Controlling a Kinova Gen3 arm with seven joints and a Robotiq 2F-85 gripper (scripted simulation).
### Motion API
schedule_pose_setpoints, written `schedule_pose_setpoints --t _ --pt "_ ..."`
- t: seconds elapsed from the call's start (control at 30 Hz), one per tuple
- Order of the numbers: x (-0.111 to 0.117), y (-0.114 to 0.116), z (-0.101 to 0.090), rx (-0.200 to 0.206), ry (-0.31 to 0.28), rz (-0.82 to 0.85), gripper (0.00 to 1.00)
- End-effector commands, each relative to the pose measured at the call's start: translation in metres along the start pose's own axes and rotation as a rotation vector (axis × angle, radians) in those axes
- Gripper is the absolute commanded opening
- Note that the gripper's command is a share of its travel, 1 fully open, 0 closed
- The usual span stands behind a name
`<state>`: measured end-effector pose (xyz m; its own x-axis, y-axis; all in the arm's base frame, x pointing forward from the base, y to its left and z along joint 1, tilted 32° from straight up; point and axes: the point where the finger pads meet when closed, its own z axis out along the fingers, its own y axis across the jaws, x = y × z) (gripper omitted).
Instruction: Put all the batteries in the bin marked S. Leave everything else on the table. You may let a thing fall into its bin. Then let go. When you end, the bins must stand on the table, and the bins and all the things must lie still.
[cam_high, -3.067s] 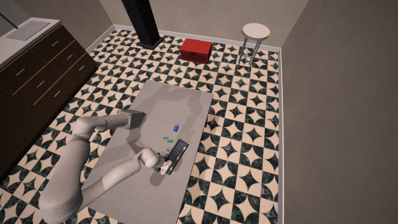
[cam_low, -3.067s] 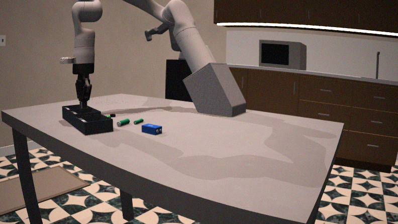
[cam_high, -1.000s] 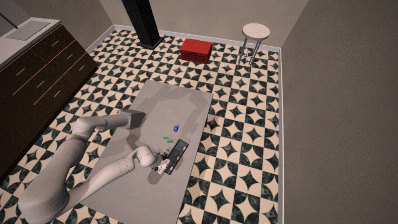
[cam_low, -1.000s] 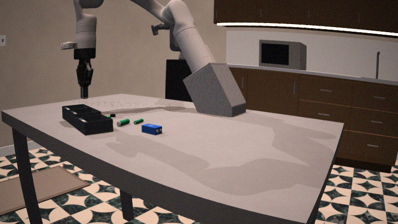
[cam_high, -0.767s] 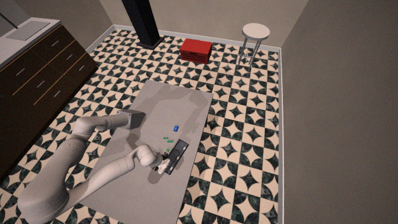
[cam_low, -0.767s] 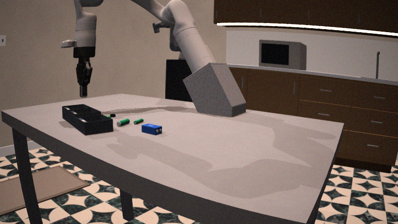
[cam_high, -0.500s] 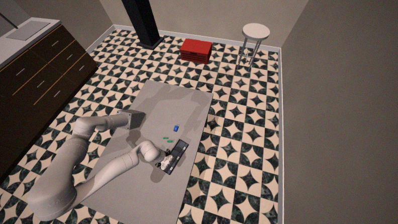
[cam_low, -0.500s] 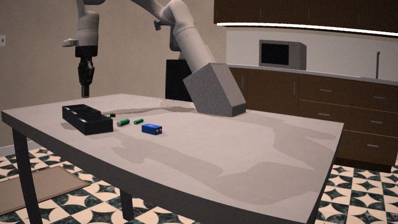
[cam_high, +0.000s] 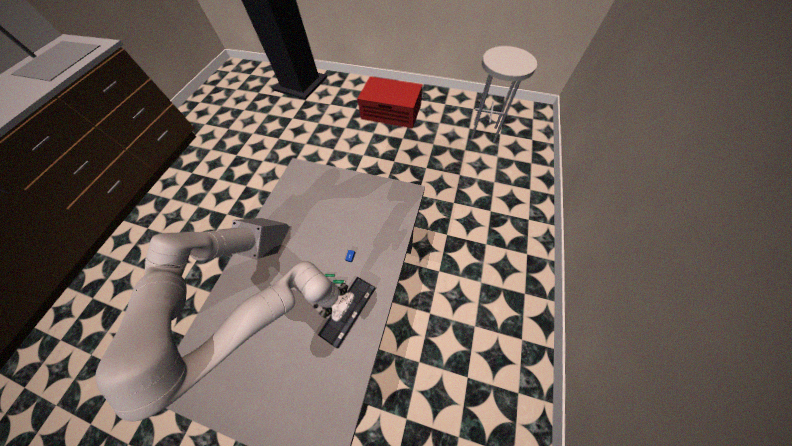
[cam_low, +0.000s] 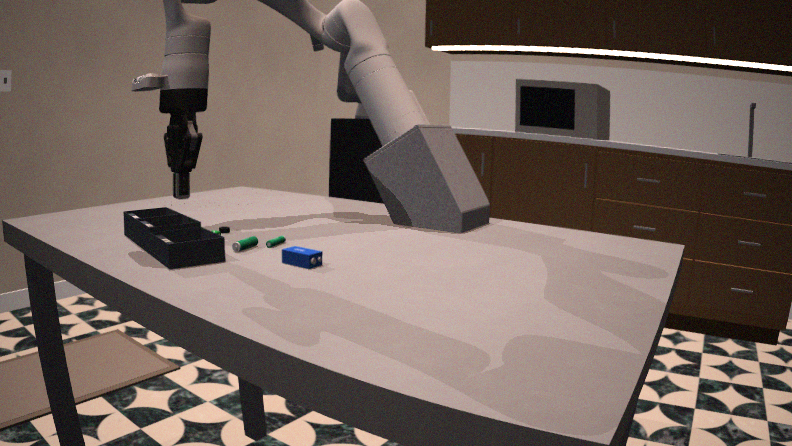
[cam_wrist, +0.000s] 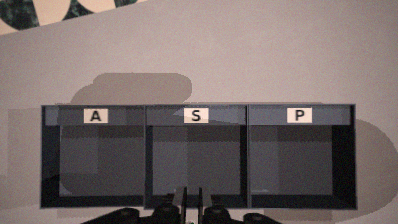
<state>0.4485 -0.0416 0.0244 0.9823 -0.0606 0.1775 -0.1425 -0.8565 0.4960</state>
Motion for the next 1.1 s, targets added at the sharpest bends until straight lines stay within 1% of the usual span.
schedule_pose_setpoints --t 0.0,0.33,0.4,0.73,1.07 --pt "0.0 -0.002 0.0 0.001 0.0 -0.004 0.09" --pt "0.0 -0.002 0.027 0.001 0.0 -0.004 0.09" --pt "0.0 -0.002 0.027 0.001 0.0 -0.004 0.09" --pt "0.0 -0.002 0.052 0.001 0.0 -0.004 0.09" --pt "0.0 -0.002 0.052 0.001 0.0 -0.004 0.09"
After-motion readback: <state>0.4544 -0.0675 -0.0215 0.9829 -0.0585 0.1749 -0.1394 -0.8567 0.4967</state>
